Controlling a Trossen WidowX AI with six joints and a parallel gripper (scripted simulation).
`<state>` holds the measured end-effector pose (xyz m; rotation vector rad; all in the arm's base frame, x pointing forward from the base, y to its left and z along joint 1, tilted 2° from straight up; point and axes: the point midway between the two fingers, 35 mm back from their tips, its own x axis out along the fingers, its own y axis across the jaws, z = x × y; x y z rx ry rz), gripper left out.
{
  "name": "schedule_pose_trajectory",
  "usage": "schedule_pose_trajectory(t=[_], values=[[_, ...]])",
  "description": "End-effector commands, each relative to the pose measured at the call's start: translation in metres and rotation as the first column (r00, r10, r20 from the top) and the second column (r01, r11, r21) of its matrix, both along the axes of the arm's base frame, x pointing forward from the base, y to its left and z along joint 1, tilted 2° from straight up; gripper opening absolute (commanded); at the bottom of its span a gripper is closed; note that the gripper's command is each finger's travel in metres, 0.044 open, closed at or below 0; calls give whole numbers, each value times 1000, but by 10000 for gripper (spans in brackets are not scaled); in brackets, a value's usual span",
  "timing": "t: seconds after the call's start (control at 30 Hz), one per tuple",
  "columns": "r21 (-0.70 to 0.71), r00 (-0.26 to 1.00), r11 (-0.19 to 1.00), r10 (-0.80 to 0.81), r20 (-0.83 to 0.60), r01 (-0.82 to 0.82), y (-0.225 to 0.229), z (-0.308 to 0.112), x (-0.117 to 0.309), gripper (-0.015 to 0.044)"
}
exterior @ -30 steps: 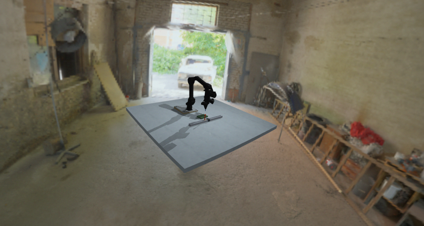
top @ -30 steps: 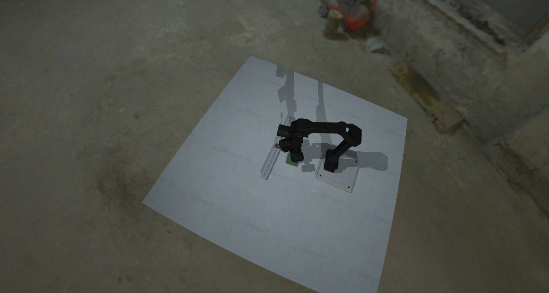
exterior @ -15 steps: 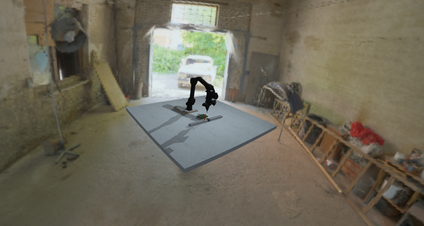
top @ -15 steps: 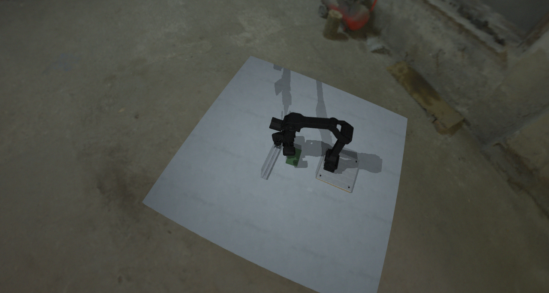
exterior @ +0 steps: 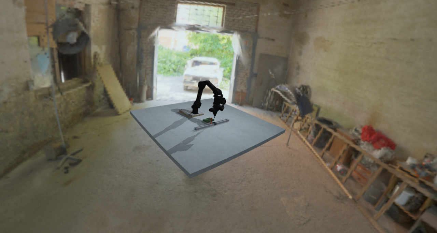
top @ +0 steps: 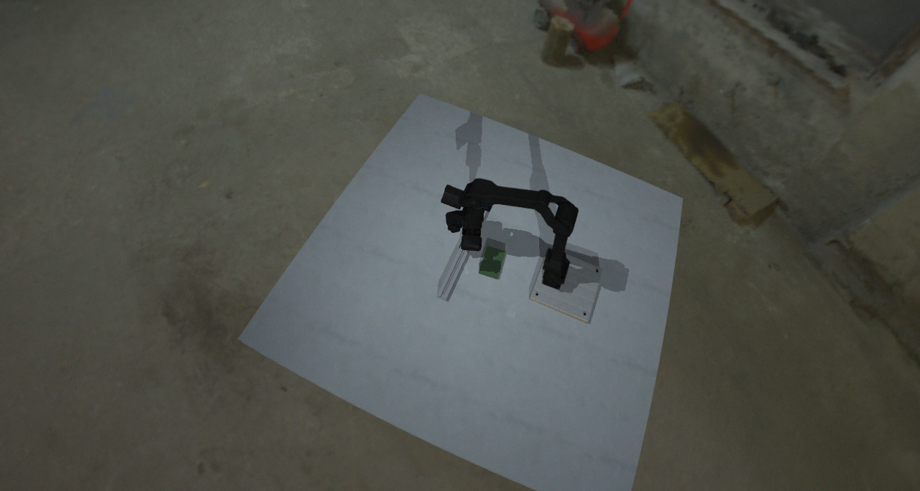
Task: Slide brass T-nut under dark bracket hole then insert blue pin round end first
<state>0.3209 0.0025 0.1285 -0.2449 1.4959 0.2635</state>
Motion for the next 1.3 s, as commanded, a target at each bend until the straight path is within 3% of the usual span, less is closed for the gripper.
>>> schedule_pose_trajectory(t=[0.0, 0.37, 1.27], values=[[6, 1000, 1000, -24, 3, 24, -5, -1, 11, -150], [6, 1000, 1000, -9, 3, 9, 0, -31, 2, -150], [6, 1000, 1000, -11, 3, 11, -2, -35, 5, -150]])
